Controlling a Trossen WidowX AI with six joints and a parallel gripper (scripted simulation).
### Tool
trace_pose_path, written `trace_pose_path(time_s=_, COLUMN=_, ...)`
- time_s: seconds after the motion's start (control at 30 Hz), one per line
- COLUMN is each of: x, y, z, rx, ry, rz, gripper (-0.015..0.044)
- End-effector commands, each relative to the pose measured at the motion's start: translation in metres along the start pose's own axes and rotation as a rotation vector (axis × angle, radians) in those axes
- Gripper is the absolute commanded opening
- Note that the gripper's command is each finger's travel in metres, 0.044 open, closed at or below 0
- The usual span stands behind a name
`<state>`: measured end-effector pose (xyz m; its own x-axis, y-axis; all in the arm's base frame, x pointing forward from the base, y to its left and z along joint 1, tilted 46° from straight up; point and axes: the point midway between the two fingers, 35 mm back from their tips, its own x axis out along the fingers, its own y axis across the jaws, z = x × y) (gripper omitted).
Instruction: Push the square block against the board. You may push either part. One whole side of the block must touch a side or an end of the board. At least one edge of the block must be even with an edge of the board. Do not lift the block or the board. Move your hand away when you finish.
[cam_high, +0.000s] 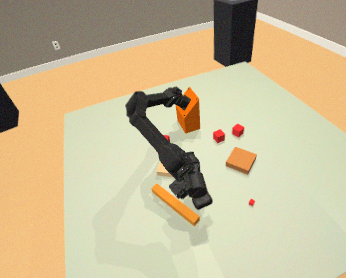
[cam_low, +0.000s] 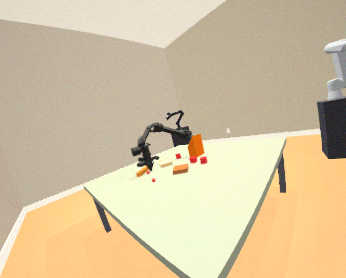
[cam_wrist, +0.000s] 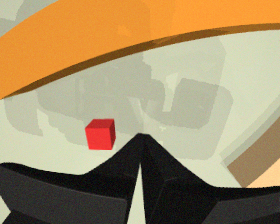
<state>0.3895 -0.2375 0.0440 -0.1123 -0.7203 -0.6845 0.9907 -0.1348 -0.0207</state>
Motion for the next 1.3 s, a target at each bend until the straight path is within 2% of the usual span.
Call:
trace_pose_path(time_s=0.0, x=0.001, y=0.000, z=0.007, rx=0.000, ry=0.005, rz=-0.001, gripper=0.0000)
trace_pose_path(time_s=1.17, x=0.001, y=0.000, z=-0.044, rx=0.000, ry=0.005, rz=-0.001, gripper=0.0000)
trace_pose_path(time_s=1.27, x=-0.028, y=0.003, z=-0.041, rx=-0.001, ry=0.009, rz=0.004, gripper=0.0000)
